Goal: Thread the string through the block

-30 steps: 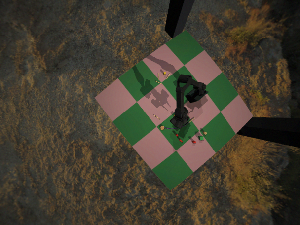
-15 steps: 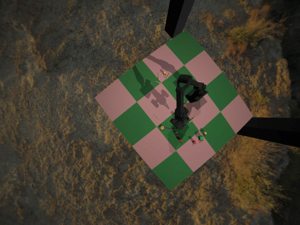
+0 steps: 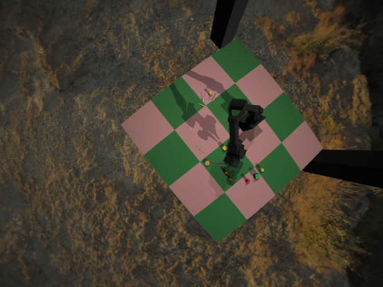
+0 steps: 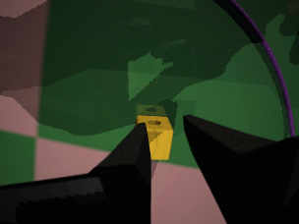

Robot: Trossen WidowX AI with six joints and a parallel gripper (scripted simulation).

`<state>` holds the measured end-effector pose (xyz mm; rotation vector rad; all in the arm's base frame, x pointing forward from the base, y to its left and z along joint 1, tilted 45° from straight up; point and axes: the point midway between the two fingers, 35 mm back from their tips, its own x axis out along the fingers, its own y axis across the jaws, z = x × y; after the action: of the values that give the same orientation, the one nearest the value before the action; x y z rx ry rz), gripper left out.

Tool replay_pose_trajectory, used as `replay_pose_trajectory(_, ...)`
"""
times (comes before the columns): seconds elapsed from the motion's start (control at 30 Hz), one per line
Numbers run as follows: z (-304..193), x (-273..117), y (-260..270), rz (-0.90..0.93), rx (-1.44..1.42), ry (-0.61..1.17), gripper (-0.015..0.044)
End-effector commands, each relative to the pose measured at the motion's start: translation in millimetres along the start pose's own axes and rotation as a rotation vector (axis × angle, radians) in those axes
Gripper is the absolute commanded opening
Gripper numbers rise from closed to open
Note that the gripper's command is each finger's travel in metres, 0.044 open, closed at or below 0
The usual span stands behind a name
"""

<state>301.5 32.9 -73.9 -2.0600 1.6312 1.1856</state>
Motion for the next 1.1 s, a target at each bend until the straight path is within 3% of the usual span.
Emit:
replay_pose_trajectory(0.0,70.2,-0.6,2.9,-0.002,-0.551,-0.009,0.021)
replay_pose_trajectory(0.2,127.6,3.4,17.1,0.009,-1.065,-0.001,0.0368)
replay_pose_trajectory(0.3,131.1,3.8,18.4,0.01,-1.099,-0.001,0.044)
replay_pose_trajectory(0.6,131.1,3.8,18.4,0.01,-1.099,-0.001,0.044)
replay_pose_trajectory(1.0,131.1,3.8,18.4,0.01,-1.099,-0.001,0.0125)
replay_pose_trajectory(1.07,131.1,3.8,18.4,0.01,-1.099,-0.001,0.0125)
